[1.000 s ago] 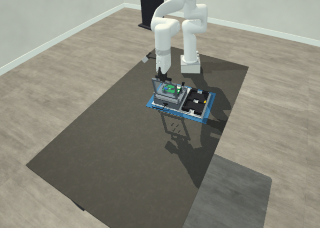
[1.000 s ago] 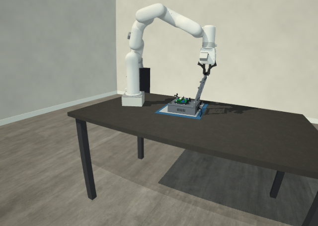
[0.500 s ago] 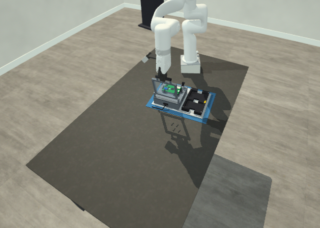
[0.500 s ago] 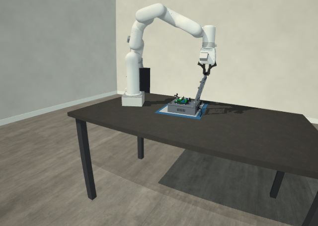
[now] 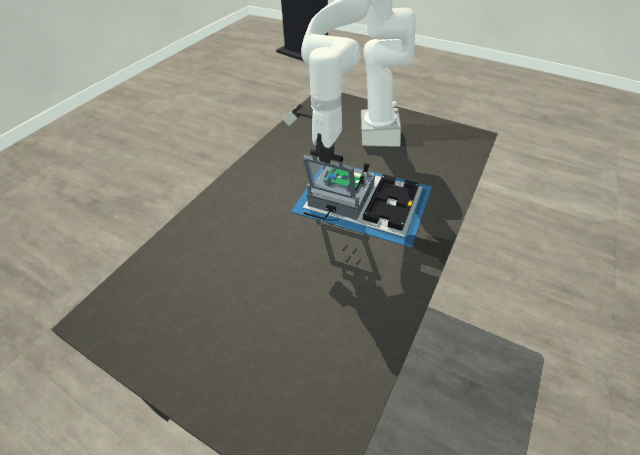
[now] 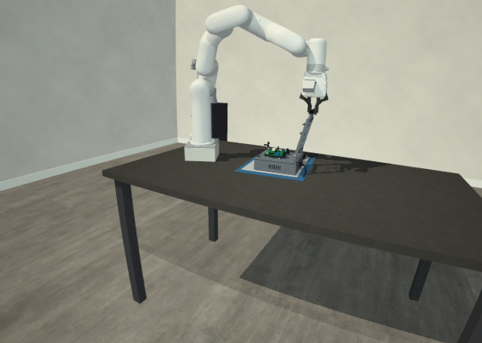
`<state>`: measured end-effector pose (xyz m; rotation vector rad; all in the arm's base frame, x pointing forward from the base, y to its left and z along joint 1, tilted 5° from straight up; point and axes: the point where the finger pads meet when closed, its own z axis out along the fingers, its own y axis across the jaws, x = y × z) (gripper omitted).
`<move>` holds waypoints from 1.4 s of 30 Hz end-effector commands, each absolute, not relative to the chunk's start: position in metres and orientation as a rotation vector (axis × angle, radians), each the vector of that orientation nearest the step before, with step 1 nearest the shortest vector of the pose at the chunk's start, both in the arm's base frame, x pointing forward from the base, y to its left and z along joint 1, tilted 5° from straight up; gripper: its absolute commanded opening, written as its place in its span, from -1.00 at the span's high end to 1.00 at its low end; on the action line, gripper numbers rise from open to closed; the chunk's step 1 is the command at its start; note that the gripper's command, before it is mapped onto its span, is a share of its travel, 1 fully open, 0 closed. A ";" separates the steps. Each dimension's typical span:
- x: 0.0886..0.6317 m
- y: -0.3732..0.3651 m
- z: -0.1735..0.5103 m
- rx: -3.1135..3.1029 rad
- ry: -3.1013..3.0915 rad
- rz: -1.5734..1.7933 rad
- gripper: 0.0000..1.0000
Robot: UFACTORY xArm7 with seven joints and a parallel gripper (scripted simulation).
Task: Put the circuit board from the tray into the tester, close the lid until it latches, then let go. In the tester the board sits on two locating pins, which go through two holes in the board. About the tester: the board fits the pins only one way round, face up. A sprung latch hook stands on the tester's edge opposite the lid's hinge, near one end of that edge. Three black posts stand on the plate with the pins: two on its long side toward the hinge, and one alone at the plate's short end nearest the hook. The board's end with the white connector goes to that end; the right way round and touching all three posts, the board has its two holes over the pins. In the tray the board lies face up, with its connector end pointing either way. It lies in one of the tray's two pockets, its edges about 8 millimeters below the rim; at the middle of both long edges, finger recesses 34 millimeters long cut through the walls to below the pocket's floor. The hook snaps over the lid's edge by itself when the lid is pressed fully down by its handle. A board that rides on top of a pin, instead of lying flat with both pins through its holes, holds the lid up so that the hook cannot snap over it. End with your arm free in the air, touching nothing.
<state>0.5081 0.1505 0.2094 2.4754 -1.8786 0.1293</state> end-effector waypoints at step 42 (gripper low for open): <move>0.495 0.147 0.214 2.479 -1.881 0.133 1.00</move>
